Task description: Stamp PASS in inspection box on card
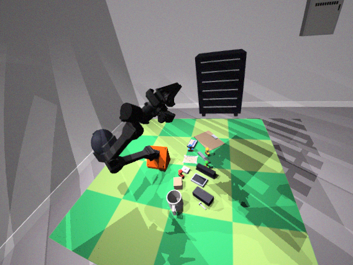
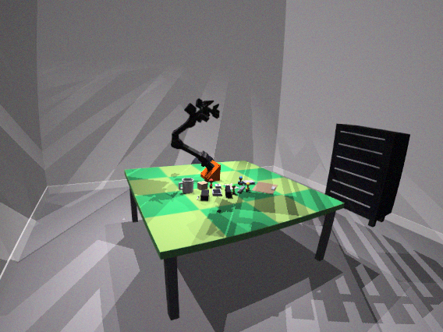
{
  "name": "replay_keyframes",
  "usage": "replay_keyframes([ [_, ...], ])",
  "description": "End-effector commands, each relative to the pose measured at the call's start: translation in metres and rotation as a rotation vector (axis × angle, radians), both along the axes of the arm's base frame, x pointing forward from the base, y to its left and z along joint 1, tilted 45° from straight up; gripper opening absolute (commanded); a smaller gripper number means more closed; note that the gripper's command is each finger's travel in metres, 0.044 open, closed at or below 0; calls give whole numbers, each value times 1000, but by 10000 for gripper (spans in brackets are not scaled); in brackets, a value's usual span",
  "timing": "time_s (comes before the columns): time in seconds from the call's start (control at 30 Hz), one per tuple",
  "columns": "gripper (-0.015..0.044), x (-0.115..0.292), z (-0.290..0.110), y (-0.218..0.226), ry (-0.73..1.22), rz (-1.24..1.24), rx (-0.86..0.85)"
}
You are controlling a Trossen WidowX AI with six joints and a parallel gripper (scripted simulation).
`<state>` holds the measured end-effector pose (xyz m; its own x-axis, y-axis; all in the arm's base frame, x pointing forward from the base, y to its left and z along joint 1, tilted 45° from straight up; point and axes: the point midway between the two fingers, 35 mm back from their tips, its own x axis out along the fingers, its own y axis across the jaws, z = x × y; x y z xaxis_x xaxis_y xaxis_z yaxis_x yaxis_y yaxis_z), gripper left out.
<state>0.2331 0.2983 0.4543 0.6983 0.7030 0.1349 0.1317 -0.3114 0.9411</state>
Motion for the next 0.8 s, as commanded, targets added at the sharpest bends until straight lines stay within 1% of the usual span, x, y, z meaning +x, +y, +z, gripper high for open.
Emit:
replay_keyframes([
  [0.0, 212, 31, -42, 7, 16, -89, -213],
  [0.23, 212, 89, -141, -1, 78, -214, -713],
  [0.43, 212, 125, -232, -32, 163, -223, -1209],
  [0.6, 212, 139, -302, -74, 259, -128, -1634],
  [0.77, 212, 140, -364, -128, 385, 104, -2060],
])
